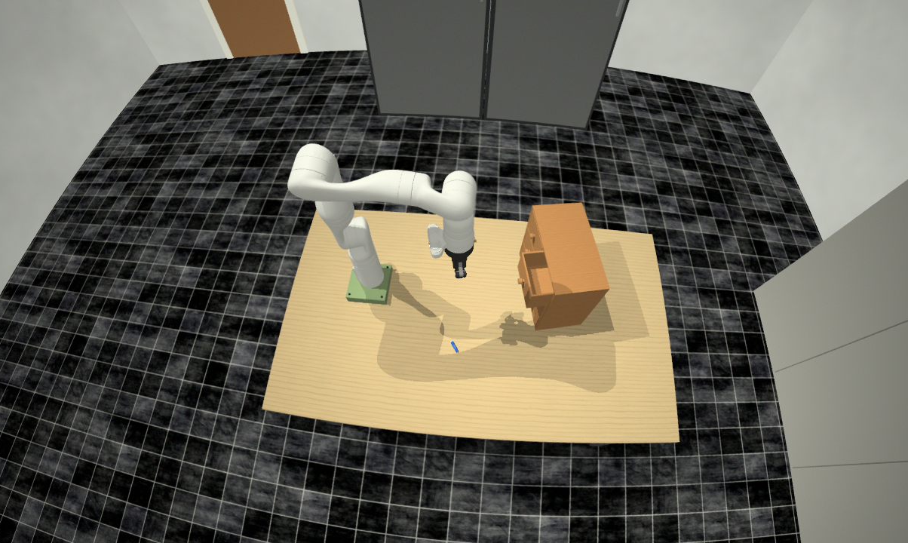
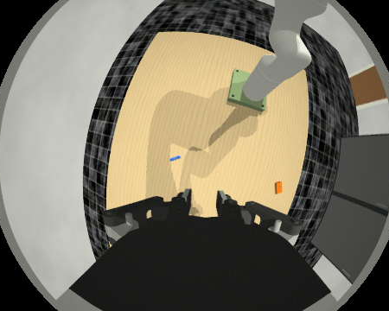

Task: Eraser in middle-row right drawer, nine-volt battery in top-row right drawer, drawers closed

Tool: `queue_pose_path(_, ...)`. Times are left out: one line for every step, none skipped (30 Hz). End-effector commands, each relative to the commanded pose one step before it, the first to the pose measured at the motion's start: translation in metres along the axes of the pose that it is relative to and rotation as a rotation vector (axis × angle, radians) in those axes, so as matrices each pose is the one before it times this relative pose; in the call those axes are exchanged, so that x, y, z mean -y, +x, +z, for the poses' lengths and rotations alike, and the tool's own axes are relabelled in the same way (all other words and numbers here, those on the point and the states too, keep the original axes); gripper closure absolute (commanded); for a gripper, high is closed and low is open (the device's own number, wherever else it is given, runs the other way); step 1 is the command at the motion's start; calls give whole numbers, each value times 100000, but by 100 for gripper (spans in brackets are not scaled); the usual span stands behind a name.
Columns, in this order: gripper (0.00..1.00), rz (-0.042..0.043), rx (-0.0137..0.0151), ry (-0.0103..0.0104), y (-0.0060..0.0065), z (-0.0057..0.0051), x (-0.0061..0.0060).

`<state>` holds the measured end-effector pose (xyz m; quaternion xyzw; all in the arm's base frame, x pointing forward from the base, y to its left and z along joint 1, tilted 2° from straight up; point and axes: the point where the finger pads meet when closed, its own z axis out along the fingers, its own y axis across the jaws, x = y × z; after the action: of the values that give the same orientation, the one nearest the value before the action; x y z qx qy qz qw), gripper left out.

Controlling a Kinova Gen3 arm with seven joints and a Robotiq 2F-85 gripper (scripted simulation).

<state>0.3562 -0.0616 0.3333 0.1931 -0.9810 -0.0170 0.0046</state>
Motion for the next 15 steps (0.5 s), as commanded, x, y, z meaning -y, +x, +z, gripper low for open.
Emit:
queue_pose_path(67, -393, -161, -129, -119, -52, -96)
queue_pose_path(67, 2, -125, 3, 9, -12, 1)
queue_pose_path(67, 2, -115, 3, 9, -11, 1)
queue_pose_path(67, 2, -106, 3, 8, -10, 1)
queue_pose_path(67, 2, -97, 3, 7, -10, 1)
queue_pose_path(67, 2, -89, 3, 7, -9, 1)
queue_pose_path(67, 0, 0, 0, 0, 0, 0)
queue_pose_path(67, 0, 0, 0, 0, 0, 0)
queue_pose_path(67, 2, -81, 2, 6, -8, 1)
queue_pose_path(67, 2, -73, 2, 5, -7, 1)
queue_pose_path(67, 2, -65, 2, 5, -6, 0)
queue_pose_path(67, 1, -58, 2, 4, -6, 0)
queue_pose_path(67, 1, -51, 2, 4, -5, 0)
queue_pose_path(67, 1, -45, 2, 3, -4, 0)
queue_pose_path(67, 1, -39, 1, 3, -4, 0)
